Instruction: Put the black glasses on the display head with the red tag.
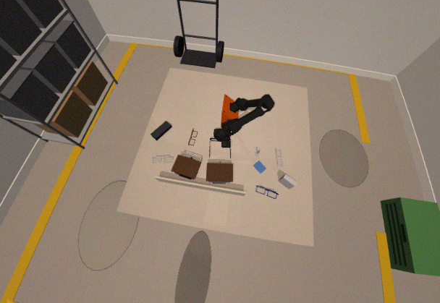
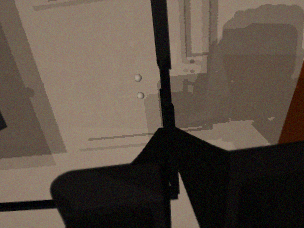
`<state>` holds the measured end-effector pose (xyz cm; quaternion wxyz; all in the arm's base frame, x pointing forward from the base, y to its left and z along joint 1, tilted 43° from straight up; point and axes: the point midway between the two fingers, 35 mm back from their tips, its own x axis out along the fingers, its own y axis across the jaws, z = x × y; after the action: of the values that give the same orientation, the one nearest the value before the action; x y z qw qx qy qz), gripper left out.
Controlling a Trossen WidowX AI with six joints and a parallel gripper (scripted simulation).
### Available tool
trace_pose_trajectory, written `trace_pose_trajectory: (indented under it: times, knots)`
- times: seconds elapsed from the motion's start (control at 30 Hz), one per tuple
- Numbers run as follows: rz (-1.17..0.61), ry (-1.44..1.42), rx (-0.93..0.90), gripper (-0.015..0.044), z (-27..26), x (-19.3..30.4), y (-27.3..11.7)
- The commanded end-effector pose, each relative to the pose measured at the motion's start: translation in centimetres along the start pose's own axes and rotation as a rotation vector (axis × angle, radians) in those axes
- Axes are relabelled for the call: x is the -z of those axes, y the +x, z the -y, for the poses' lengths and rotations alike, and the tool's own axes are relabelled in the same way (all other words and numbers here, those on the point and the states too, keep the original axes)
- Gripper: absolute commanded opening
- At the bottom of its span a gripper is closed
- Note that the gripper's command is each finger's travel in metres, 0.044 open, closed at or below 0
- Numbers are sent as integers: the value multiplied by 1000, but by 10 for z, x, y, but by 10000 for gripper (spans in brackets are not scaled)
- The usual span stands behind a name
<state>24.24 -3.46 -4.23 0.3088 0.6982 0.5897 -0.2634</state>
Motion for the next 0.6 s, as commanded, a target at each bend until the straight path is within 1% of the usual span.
trace_pose_trajectory:
  times: [0.0, 0.57]
  knots:
    - [-4, 7, 0, 0, 1, 1, 2]
    - [1, 6, -14, 0, -19, 1, 3]
